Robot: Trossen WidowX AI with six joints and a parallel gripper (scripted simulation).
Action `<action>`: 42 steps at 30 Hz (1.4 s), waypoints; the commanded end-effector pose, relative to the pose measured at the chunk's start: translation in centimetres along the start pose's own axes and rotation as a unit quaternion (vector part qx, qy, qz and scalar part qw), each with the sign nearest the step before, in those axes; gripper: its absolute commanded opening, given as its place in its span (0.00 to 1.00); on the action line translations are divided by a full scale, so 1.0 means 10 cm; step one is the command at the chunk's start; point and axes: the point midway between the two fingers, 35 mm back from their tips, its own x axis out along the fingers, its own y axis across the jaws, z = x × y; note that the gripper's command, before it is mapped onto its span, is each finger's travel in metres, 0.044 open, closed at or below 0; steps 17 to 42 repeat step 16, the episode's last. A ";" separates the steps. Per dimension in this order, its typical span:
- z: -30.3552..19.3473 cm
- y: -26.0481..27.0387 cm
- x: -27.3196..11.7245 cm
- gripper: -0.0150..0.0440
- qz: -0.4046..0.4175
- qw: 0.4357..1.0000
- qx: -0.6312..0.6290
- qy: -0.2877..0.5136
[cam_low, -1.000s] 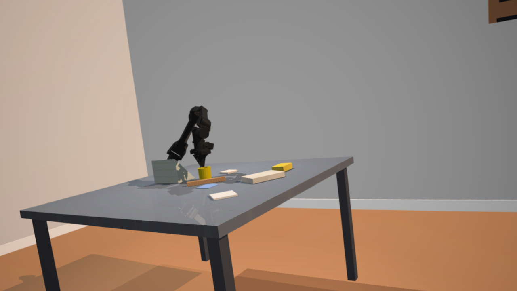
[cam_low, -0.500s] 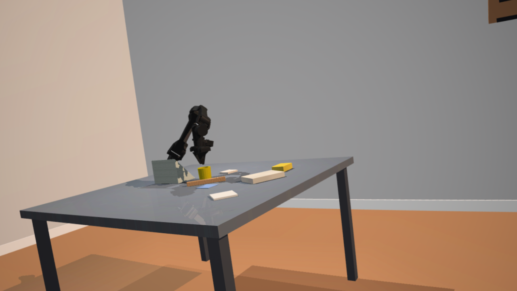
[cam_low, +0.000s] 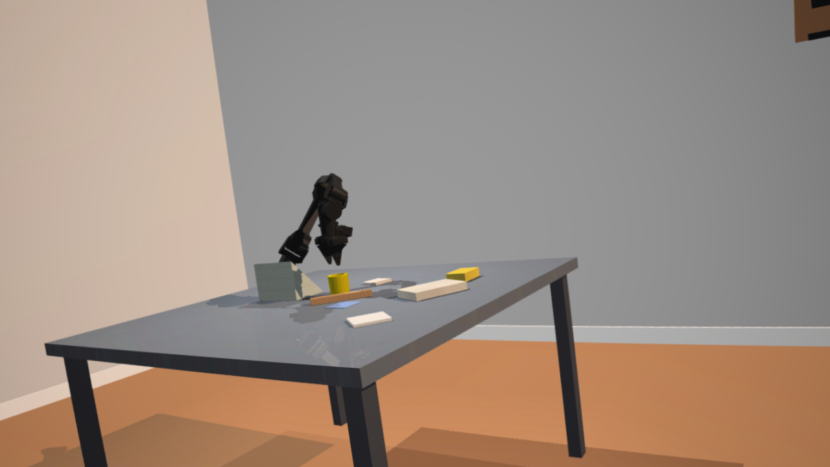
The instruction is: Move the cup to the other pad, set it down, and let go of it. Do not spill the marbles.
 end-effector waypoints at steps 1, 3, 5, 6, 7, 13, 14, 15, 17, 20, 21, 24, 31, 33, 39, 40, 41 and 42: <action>0.00 -0.01 -0.15 1.00 -0.001 1.000 -0.002 0.003; 0.00 -0.02 -0.22 1.00 -0.001 1.000 -0.002 0.003; 0.00 -0.02 -0.28 1.00 0.000 1.000 -0.002 0.003; 0.00 -0.02 -0.32 1.00 0.000 1.000 -0.002 0.003; 0.00 -0.02 -0.35 1.00 0.000 1.000 -0.002 0.003; 0.02 -0.03 -0.47 1.00 0.000 1.000 -0.003 0.003; 0.02 -0.03 -0.47 1.00 0.000 1.000 -0.003 0.003; 0.02 -0.03 -0.42 1.00 -0.003 1.000 -0.002 0.001; 0.02 -0.03 -0.42 1.00 -0.003 1.000 -0.002 0.001; 0.02 -0.03 -0.42 1.00 -0.003 1.000 -0.002 0.001; 0.02 -0.03 -0.42 1.00 -0.003 1.000 -0.002 0.001; 0.02 -0.03 -0.42 1.00 -0.003 1.000 -0.002 0.001; 0.02 -0.03 -0.42 1.00 -0.003 1.000 -0.002 0.001; 0.02 -0.03 -0.42 1.00 -0.003 1.000 -0.002 0.001; 0.02 -0.03 -0.42 1.00 -0.003 1.000 -0.002 0.001; 0.02 -0.03 -0.42 1.00 -0.003 1.000 -0.002 0.001; 0.02 -0.03 -0.42 1.00 -0.003 1.000 -0.002 0.001; 0.02 -0.03 -0.42 1.00 -0.003 1.000 -0.002 0.001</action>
